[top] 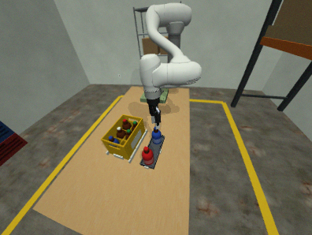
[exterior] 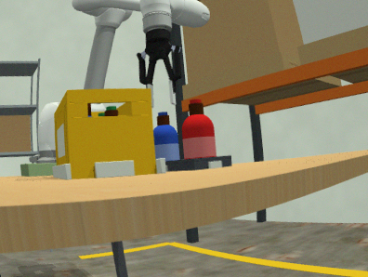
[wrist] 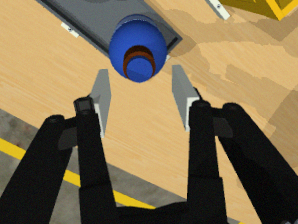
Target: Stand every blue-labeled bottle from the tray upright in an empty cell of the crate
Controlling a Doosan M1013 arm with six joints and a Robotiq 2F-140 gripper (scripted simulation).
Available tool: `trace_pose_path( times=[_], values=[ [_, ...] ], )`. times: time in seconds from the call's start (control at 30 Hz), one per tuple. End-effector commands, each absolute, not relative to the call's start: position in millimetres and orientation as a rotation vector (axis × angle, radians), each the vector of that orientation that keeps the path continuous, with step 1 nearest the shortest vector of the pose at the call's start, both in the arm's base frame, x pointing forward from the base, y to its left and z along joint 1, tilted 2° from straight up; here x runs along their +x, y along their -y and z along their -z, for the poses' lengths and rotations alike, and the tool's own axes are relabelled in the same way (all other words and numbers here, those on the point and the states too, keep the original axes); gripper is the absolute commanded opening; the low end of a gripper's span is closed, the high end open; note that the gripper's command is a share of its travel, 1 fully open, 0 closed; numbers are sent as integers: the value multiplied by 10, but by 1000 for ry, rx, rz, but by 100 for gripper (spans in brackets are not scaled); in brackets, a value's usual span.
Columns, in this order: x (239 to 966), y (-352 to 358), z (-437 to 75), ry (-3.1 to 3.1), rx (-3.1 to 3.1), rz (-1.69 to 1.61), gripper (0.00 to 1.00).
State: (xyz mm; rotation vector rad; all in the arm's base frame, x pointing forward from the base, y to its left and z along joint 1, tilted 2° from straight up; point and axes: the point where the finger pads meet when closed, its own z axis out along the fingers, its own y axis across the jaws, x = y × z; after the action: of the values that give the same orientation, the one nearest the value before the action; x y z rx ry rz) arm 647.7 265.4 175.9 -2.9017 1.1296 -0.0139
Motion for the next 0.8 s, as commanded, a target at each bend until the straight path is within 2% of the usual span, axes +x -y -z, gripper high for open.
trace_pose_path(
  times=[0.0, 0.77],
  values=[
    [6477, -2654, -1761, -1130, -2902, 14, 38],
    [6479, -2657, -1663, -1130, -2902, 14, 38]
  ],
)
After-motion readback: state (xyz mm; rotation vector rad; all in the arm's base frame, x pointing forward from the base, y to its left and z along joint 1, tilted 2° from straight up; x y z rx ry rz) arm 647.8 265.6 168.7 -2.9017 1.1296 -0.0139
